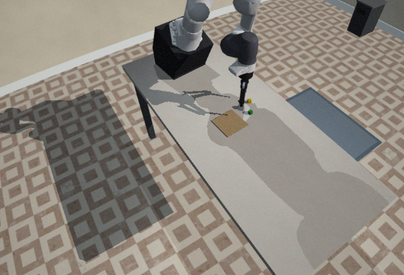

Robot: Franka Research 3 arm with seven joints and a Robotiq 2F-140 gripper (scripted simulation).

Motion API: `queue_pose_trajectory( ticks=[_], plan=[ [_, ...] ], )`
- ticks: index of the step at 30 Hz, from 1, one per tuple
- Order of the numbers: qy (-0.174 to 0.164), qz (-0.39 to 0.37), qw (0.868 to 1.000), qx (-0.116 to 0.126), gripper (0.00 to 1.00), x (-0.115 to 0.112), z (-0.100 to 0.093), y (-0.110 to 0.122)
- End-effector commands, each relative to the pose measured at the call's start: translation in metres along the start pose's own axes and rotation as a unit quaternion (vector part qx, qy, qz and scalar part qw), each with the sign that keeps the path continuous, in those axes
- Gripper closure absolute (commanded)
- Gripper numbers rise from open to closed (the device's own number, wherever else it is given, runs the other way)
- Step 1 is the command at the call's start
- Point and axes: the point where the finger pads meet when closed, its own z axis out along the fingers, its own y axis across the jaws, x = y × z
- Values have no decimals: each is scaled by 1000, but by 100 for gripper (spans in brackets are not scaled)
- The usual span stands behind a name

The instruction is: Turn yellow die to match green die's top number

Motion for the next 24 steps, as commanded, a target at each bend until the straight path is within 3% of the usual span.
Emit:
queue_pose_trajectory(
  ticks=[1,20,24],
  plan=[
    [-1,5,1000,1,0,0,0,-2],
    [-1,5,1000,1,0,0,0,-2],
    [-1,5,1000,1,0,-9,0,-6]
  ],
)
